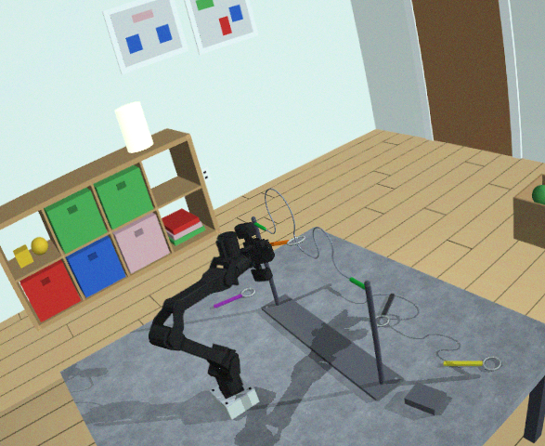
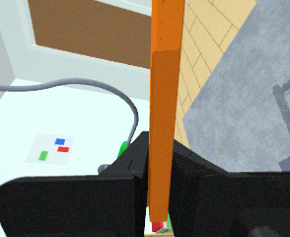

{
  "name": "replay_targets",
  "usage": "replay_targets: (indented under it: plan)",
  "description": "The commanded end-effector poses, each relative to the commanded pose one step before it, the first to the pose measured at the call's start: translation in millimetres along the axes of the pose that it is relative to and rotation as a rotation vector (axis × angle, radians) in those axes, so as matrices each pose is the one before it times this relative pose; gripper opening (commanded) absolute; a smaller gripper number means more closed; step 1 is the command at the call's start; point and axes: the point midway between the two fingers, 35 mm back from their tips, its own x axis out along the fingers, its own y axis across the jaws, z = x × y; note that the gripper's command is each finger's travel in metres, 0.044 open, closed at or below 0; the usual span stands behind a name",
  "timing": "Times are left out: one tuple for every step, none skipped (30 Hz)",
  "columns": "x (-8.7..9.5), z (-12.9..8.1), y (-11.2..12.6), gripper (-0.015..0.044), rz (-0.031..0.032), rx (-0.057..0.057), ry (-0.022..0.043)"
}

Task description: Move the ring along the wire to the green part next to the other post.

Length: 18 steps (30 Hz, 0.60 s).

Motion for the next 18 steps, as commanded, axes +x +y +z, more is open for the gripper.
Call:
replay_targets:
  plan:
    - [-0.59, 0.13, 16.8, -0.015, 0.0507, 0.0795, 0.00394]
    - [-0.05, 0.05, 3.49, -0.015, 0.01076, 0.0201, 0.00008]
    - [-0.05, 0.06, 3.47, -0.015, 0.01068, 0.02, 0.00009]
    - [-0.05, 0.05, 3.46, -0.015, 0.01062, 0.0199, 0.0001]
    - [-0.05, 0.04, 3.55, -0.015, 0.0109, 0.0204, 0.00011]
    - [-0.04, 0.03, 3.6, -0.015, 0.01105, 0.0207, 0.00012]
    - [-0.05, 0.04, 3.46, -0.015, 0.01056, 0.0198, 0.00012]
    - [-0.05, 0.05, 3.33, -0.015, 0.01011, 0.019, 0.00013]
    - [-0.05, 0.05, 3.34, -0.015, 0.0101, 0.019, 0.00014]
    - [-0.05, 0.05, 3.45, -0.015, 0.01042, 0.0196, 0.00015]
    - [-0.05, 0.04, 3.55, -0.015, 0.01071, 0.0201, 0.00016]
    - [-0.05, 0.04, 3.49, -0.015, 0.01044, 0.0196, 0.00017]
    - [-0.06, 0.05, 3.25, -0.015, 0.0096, 0.0181, 0.00018]
    - [-0.06, 0.05, 3.13, -0.015, 0.00918, 0.0174, 0.00018]
    - [-0.06, 0.05, 3.19, -0.015, 0.00933, 0.0176, 0.00019]
    - [-0.05, 0.04, 3.28, -0.015, 0.0096, 0.0181, 0.0002]
    - [-0.06, 0.05, 3.28, -0.015, 0.00948, 0.0179, 0.00021]
    - [-0.07, 0.06, 3.13, -0.015, 0.00883, 0.0168, 0.00021]
